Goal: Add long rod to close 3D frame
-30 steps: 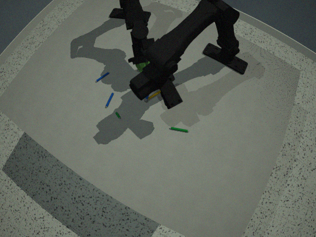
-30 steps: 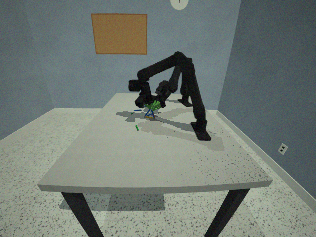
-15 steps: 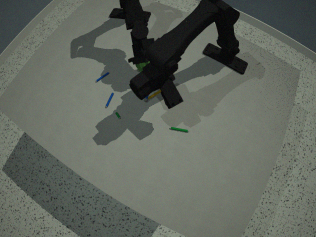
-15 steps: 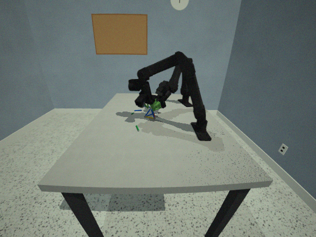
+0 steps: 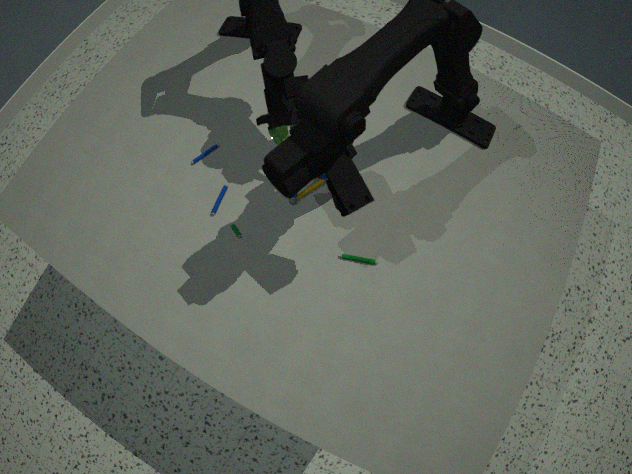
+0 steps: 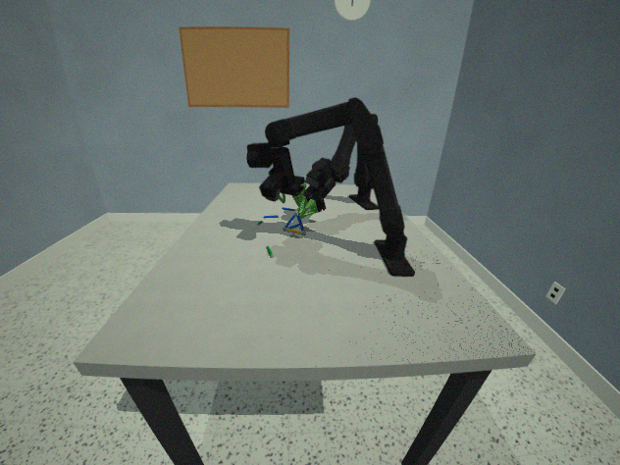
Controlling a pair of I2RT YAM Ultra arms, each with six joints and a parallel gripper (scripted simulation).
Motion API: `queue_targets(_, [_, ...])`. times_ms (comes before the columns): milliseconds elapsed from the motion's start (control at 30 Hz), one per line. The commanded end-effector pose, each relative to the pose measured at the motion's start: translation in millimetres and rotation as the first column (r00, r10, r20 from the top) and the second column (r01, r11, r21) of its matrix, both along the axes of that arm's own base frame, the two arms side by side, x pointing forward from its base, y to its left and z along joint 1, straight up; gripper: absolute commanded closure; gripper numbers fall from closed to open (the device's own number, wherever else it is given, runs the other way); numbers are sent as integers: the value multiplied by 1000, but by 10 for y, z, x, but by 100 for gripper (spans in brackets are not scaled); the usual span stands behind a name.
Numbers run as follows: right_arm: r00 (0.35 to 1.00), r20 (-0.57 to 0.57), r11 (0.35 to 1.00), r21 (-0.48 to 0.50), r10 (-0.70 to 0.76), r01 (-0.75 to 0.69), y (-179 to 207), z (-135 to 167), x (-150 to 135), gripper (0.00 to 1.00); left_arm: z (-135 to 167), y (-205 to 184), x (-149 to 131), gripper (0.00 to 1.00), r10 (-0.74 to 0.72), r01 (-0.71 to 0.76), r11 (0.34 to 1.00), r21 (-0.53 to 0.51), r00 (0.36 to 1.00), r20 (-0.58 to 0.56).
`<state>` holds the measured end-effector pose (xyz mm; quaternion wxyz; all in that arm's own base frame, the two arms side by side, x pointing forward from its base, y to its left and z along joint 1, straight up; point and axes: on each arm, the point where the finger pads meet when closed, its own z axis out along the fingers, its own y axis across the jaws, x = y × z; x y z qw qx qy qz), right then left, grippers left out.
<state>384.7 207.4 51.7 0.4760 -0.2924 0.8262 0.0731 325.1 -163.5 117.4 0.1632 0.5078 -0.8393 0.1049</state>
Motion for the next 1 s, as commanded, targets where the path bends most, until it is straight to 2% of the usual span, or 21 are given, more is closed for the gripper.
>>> queue_targets(0, [1000, 2, 1000, 3, -5, 5, -76, 55, -89, 83, 121, 20, -29, 36, -9, 9, 1000, 2, 1000, 6])
queue_targets(233, [1000, 1, 1000, 4, -6, 6, -110, 104, -162, 85, 121, 20, -29, 36, -7, 7, 1000, 2, 1000, 5])
queue_targets(433, [1000, 0, 1000, 5, -7, 7, -250, 294, -436, 85, 121, 20, -29, 36, -7, 7, 1000, 2, 1000, 5])
queue_targets(467, [1000, -15, 1000, -1, -10, 10, -259, 246, -446, 85, 126, 28, -55, 36, -7, 7, 1000, 3, 1000, 3])
queue_targets(500, [1000, -15, 1000, -1, -21, 21, -295, 268, -441, 85, 142, 18, 52, 25, -24, 24, 1000, 0, 998, 56])
queue_targets(567, [999, -23, 999, -5, -35, 35, -346, 286, -454, 85, 96, 23, 86, 2, -99, 97, 995, 25, 989, 108])
queue_targets(733, [994, 48, 995, 49, -94, 92, -529, 757, -366, 85, 65, -34, 83, 0, -332, 312, 943, 115, 907, 260])
queue_targets(800, [994, 48, 995, 49, -94, 92, -529, 757, -366, 85, 65, -34, 83, 0, -332, 312, 943, 115, 907, 260])
queue_targets(967, [981, 111, 983, 104, -162, 150, -760, 1202, -322, 85, 76, -127, 60, 0, -549, 496, 836, 236, 742, 385])
